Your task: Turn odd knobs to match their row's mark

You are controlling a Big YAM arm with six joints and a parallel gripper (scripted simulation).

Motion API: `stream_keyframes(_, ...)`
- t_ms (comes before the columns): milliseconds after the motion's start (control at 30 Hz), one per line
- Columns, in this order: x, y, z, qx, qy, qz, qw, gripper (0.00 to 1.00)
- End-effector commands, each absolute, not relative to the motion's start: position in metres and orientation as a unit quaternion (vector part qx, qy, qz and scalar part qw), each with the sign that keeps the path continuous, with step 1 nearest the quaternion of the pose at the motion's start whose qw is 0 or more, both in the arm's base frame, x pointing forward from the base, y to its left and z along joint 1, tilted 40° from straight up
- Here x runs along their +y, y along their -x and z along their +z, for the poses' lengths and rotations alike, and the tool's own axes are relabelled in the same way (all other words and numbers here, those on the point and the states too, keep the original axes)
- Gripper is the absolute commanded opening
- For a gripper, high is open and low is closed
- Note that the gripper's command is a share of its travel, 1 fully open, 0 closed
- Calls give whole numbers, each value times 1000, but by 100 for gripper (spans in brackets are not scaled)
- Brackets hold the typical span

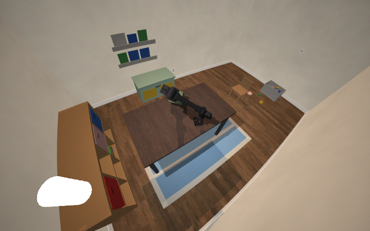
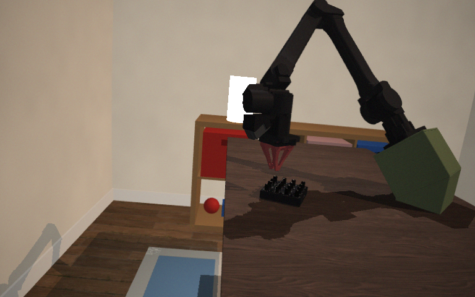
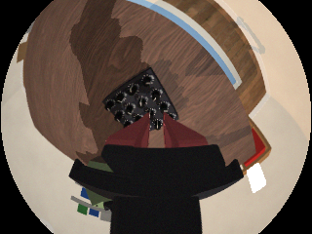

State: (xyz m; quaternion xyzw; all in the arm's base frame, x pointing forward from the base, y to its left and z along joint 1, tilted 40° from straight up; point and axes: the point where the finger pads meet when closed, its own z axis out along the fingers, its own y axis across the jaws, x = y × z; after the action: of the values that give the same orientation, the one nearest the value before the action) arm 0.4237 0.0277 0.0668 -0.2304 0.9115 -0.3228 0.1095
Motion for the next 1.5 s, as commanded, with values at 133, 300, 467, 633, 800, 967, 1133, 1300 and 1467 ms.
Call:
stream_keyframes(133,49,-442,91,928,126,-305,172,18)
stream_keyframes(300,51,-441,92,934,74,-295,190,18)
stream_keyframes(467,52,-441,94,936,26,-284,205,18)
stream_keyframes(633,53,-441,94,936,-31,-272,221,18)
stream_keyframes(800,55,-441,95,933,-85,-258,237,18)
stream_keyframes(967,56,-440,96,927,-134,-246,250,18)
stream_keyframes(1133,57,-440,96,918,-185,-232,263,18)
stream_keyframes(1300,58,-440,98,906,-237,-216,276,18)
stream_keyframes(1467,59,-439,98,896,-272,-206,284,18)
